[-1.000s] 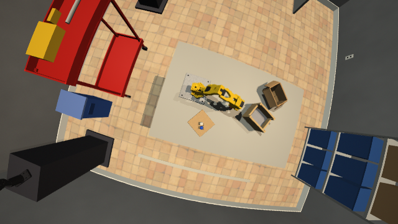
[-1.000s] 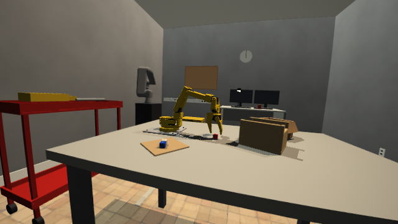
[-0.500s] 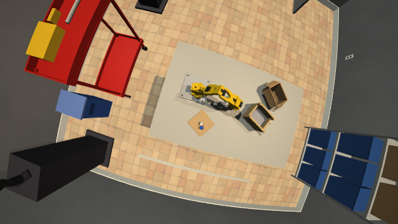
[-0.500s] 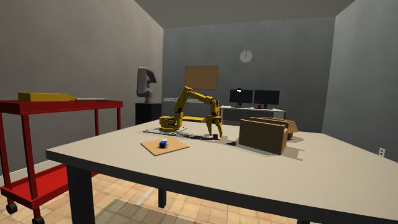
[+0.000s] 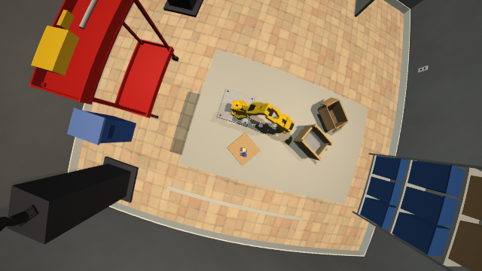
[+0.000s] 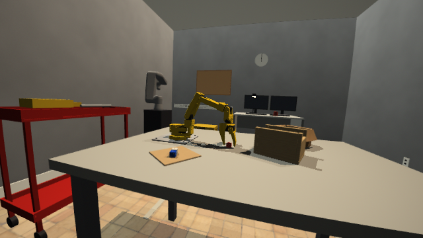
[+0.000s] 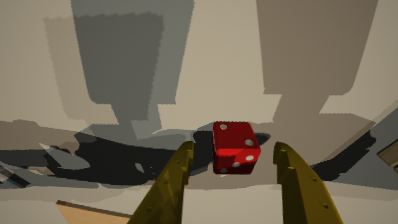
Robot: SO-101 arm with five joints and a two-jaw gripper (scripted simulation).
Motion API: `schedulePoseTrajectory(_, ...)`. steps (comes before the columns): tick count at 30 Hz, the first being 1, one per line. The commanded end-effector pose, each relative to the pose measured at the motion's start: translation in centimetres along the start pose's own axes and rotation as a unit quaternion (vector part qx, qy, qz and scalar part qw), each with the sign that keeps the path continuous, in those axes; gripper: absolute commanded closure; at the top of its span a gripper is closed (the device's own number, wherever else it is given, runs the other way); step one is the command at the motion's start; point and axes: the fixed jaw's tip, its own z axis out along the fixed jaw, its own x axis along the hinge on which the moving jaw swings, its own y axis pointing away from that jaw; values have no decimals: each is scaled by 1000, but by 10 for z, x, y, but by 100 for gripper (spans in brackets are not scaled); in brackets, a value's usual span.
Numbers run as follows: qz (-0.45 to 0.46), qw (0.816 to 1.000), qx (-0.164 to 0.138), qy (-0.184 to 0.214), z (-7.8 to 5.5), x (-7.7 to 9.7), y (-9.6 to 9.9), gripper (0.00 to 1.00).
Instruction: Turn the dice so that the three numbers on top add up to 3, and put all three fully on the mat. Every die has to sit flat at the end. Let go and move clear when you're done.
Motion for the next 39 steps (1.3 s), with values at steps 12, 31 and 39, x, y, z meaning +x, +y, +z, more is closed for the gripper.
schedulePoseTrajectory(12, 1, 1000, -9, -1, 4, 2, -1, 79)
schedulePoseTrajectory(31, 1, 1000, -9, -1, 4, 2, -7, 90)
schedulePoseTrajectory(39, 1, 1000, -9, -1, 4, 2, -8, 91)
